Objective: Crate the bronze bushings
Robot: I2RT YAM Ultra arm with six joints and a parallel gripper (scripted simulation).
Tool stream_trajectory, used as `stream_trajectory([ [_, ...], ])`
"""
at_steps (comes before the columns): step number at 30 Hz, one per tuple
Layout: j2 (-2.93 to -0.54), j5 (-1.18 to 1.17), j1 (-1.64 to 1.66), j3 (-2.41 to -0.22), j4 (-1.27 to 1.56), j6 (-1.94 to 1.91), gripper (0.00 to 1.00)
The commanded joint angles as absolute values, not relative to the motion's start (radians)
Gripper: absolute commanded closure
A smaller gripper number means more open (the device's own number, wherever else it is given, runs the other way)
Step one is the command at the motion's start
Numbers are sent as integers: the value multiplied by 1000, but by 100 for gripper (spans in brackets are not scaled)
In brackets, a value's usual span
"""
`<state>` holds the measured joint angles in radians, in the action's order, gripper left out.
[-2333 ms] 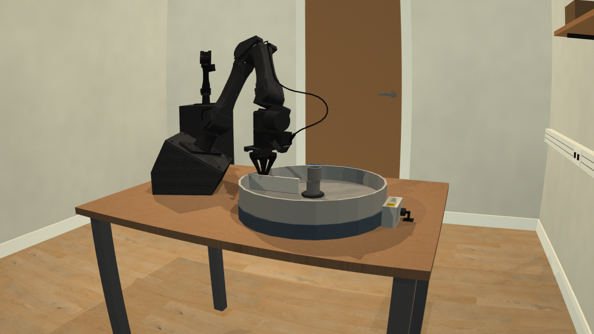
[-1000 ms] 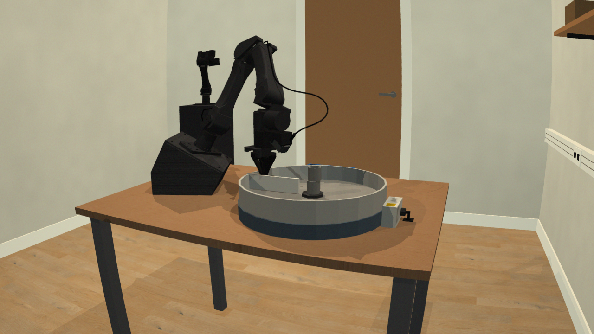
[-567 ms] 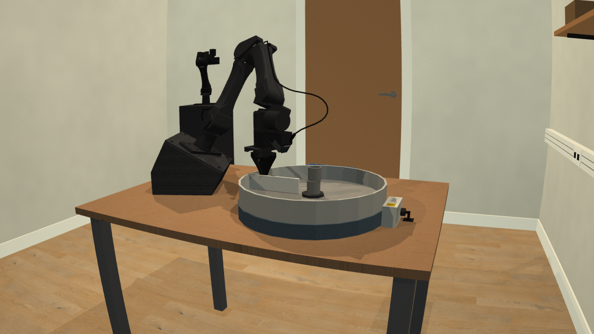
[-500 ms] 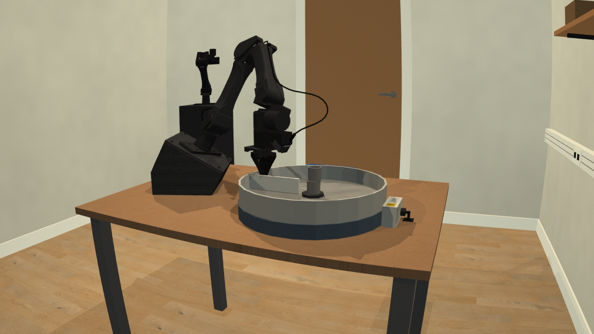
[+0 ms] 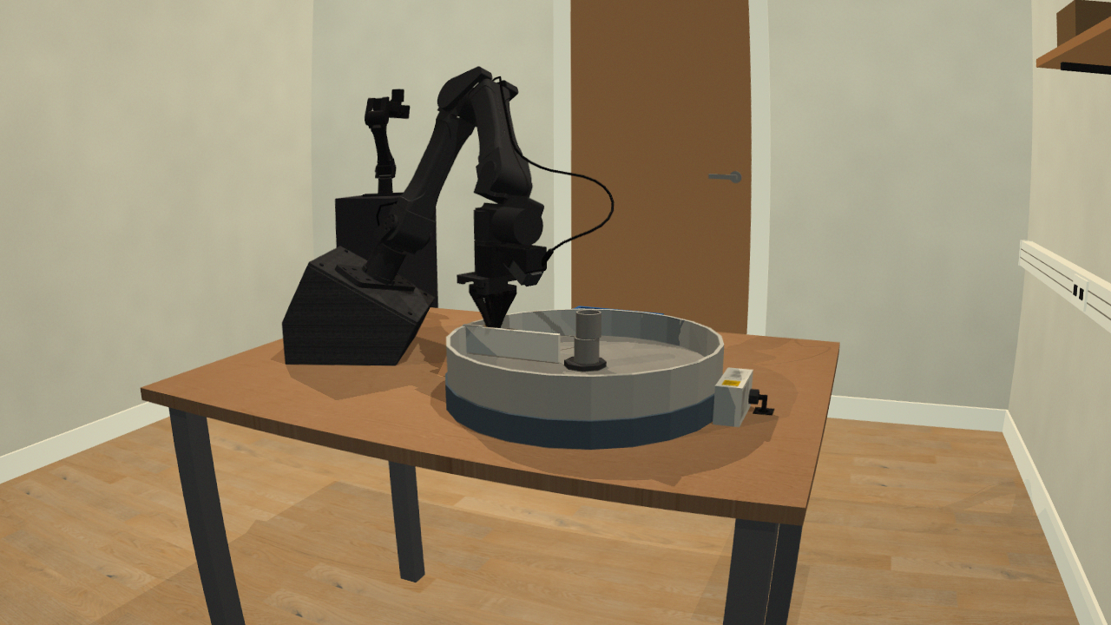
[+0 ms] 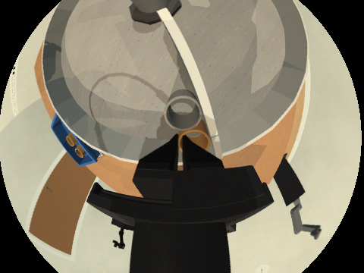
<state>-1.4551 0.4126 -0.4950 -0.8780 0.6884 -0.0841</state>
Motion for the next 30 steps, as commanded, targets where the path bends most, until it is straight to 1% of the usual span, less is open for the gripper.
stream_trajectory([
  [1,-1445,394,-506,-876,665,-79,100],
  [14,-1428,394,-511,-898,675,-87,100],
  [23,-1399,402,-530,-927,755,-112,100],
  [30,-1348,425,-576,-987,883,-158,100],
])
